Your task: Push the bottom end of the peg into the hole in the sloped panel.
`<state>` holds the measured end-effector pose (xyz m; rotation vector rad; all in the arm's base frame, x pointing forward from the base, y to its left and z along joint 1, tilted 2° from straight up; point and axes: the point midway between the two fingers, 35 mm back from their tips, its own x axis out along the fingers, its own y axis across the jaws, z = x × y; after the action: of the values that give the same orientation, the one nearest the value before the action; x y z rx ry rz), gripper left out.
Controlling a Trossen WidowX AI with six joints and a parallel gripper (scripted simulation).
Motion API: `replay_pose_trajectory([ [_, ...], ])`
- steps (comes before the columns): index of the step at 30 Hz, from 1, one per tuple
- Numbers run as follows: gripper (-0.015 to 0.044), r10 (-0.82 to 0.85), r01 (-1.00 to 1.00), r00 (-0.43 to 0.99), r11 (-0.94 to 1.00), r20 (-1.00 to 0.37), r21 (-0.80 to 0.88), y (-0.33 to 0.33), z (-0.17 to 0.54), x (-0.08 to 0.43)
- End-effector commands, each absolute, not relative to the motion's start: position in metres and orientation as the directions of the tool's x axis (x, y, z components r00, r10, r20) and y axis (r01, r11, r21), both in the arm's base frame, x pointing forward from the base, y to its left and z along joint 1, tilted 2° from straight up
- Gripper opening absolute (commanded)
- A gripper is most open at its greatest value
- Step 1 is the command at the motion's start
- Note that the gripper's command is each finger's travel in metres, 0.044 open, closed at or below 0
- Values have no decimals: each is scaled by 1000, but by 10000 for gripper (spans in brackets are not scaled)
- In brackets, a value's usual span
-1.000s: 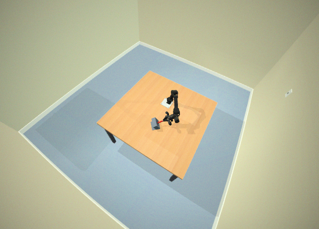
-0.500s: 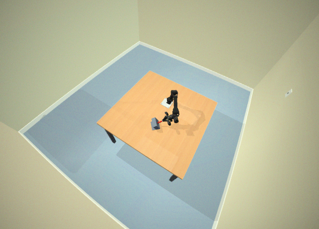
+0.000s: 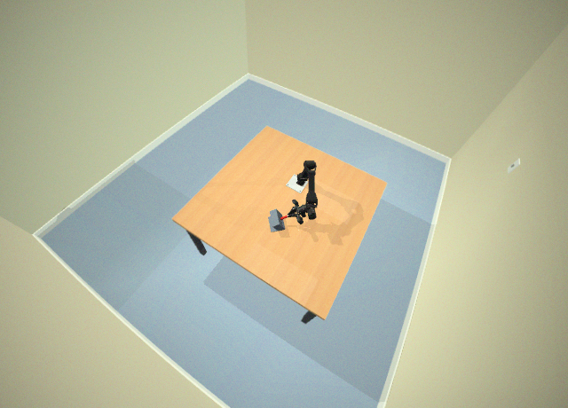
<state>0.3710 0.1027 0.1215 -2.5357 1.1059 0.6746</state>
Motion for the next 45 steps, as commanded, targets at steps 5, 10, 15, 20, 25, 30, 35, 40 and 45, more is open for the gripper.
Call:
replay_pose_trajectory([
  [5, 0, -607, -744, 594, -663, -529, -75, 99, 118, 374],
  [10, 0, -607, -744, 594, -663, -529, -75, 98, 116, 376],
  [15, 0, -607, -744, 594, -663, -528, -75, 97, 116, 377],
  [20, 0, -610, -746, 593, -662, -525, -75, 97, 117, 377],
  [25, 0, -610, -746, 593, -662, -525, -75, 97, 117, 377],
  [30, 105, -610, -746, 593, -662, -525, -75, 97, 117, 377],
  [35, 236, -610, -746, 593, -662, -525, -75, 97, 117, 377],
  [40, 368, -610, -746, 593, -662, -526, -75, 97, 117, 376],
  [45, 440, -608, -746, 593, -662, -528, -75, 102, 119, 373],
])
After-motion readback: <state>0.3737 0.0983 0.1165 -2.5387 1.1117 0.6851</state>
